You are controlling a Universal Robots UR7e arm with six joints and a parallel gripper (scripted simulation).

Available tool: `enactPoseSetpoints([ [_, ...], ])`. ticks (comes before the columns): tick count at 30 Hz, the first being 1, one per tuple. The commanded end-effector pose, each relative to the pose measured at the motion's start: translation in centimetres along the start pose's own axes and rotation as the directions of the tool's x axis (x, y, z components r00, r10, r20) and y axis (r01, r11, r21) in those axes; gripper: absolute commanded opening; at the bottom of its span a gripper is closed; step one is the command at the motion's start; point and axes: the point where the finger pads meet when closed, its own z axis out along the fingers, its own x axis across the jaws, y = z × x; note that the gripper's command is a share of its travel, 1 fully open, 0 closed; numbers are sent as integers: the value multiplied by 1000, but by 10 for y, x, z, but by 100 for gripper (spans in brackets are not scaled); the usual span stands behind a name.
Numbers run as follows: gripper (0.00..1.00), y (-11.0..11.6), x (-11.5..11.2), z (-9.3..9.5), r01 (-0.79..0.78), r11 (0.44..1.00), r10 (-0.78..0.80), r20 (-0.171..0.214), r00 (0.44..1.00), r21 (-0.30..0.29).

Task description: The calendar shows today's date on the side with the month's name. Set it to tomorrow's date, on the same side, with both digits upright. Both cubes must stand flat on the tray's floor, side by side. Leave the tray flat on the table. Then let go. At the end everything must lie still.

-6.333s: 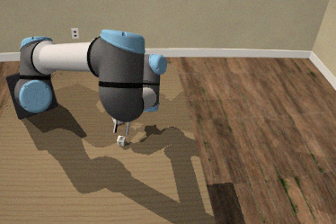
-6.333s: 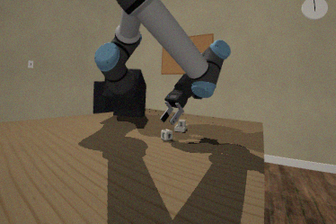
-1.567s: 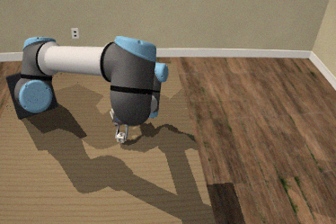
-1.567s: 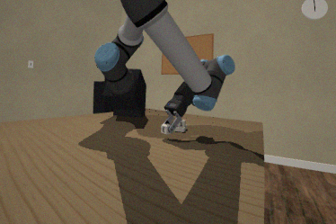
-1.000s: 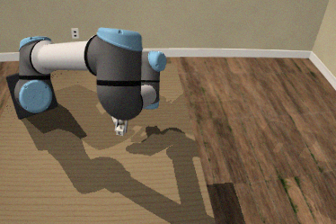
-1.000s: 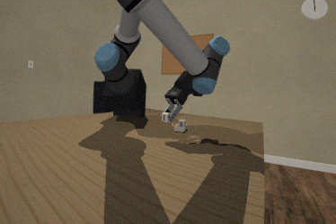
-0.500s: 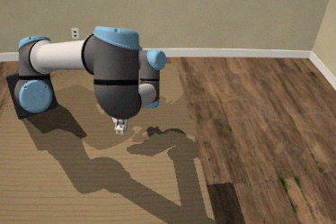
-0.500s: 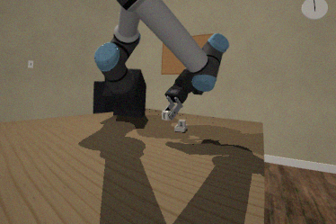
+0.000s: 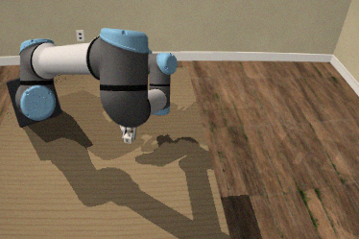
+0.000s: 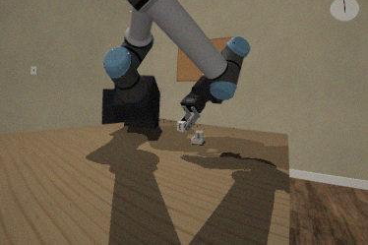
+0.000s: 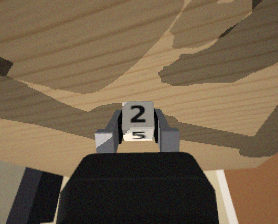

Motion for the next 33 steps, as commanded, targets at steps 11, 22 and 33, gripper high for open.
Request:
enactPoseSetpoints([
  [11, 57, -3, -4, 0, 1, 1000, -1, 11, 1000, 15],
  [22, 57, -9, -10, -1, 2, 999, -3, 28, 1000, 41],
  [33, 57, -15, -15, -1, 3, 997, -6, 41, 999, 73],
])
